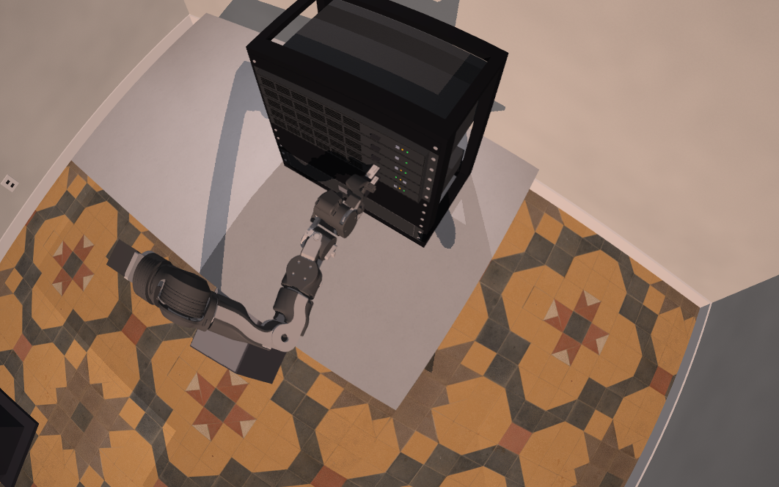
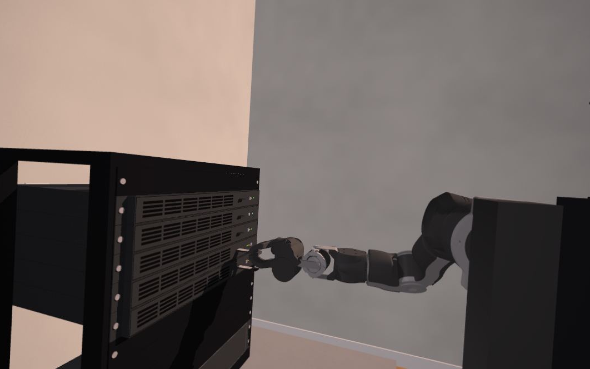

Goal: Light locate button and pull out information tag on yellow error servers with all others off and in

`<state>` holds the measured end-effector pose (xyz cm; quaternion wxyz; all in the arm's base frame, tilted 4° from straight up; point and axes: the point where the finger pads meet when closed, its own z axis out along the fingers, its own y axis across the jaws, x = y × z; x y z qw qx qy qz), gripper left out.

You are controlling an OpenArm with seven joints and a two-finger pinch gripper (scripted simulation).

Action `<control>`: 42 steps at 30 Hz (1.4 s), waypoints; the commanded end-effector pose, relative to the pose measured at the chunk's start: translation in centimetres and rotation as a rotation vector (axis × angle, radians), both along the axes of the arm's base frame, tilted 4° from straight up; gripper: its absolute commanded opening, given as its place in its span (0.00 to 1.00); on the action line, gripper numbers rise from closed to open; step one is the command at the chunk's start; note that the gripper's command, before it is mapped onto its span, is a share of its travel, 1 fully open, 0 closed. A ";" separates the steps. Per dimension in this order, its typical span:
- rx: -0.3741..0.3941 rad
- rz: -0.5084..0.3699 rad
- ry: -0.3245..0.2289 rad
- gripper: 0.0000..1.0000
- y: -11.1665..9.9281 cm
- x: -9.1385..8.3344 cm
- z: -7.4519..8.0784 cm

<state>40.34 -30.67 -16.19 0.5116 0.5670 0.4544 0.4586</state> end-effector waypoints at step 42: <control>0.008 0.016 -0.004 0.10 0.6 -0.9 0.1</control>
